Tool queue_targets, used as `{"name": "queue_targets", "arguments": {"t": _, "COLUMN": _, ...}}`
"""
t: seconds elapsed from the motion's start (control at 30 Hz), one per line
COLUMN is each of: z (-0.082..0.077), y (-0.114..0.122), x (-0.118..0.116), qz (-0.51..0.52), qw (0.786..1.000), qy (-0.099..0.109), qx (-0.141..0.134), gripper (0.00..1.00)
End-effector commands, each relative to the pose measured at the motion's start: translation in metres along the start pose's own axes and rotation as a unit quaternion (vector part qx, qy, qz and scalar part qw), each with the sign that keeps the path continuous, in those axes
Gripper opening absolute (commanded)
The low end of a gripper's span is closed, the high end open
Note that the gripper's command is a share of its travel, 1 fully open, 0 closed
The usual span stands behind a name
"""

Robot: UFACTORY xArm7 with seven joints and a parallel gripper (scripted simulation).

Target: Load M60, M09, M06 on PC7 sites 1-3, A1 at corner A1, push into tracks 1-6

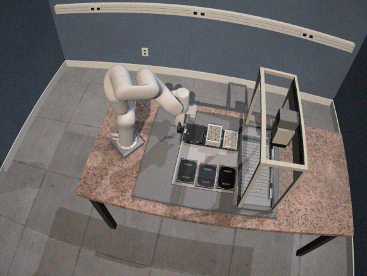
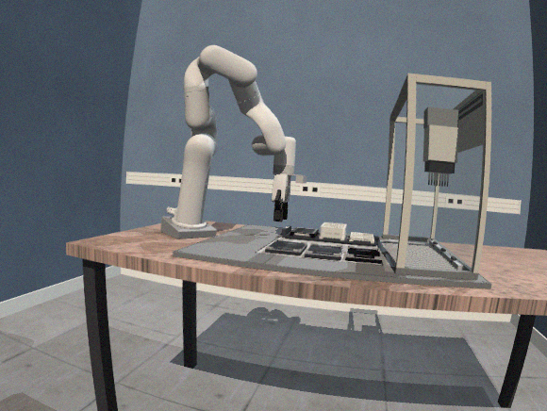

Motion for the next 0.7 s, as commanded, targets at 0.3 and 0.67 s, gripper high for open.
{"name": "queue_targets", "arguments": {"t": 0.3, "z": 0.019, "y": -0.001, "x": -0.001, "qz": 0.0, "qw": 1.0, "qy": -0.001, "qx": 0.001, "gripper": 0.82}}
{"name": "queue_targets", "arguments": {"t": 0.67, "z": 0.023, "y": -0.001, "x": -0.001, "qz": 0.0, "qw": 1.0, "qy": -0.001, "qx": 0.001, "gripper": 0.82}}
Point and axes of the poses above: the point where the finger pads meet when closed, its own z axis out along the fingers, its own x axis across the jaws, y = z × x, the point moved 6 cm from there along -z, back along the fingers, and after that the axes turned 9 degrees about z, right-handed, at the moved point
